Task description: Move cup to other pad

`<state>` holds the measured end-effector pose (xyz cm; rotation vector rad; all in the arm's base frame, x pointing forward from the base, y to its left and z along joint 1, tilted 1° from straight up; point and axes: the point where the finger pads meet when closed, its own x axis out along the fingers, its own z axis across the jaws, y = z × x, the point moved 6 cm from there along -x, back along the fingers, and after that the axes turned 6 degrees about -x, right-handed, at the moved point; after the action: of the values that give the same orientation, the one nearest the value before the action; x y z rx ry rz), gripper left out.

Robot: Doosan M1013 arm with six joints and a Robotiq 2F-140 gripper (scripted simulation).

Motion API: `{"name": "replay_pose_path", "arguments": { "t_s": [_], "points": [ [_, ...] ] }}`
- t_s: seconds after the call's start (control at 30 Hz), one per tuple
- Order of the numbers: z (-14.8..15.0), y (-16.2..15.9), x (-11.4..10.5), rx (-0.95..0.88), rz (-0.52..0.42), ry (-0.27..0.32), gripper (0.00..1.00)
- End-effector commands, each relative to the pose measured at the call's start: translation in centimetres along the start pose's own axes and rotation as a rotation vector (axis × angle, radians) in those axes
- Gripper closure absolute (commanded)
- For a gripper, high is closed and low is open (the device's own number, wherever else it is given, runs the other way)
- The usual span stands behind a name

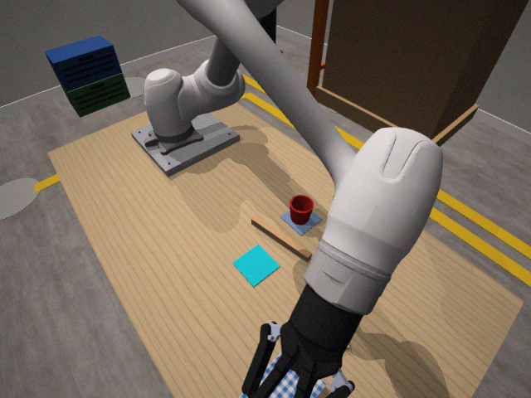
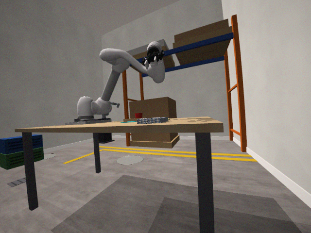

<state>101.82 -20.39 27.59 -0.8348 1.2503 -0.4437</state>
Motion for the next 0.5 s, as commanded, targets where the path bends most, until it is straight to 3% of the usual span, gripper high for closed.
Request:
{"name": "replay_pose_path", "arguments": {
  "t_s": [0.0, 0.47],
  "points": [
    [-0.9, 2.7, -1.6, 0.182, 0.053, 0.001, 1.00],
    [-4.5, 11.1, -7.0, 0.740, 0.215, 0.086, 1.00]
  ]
}}
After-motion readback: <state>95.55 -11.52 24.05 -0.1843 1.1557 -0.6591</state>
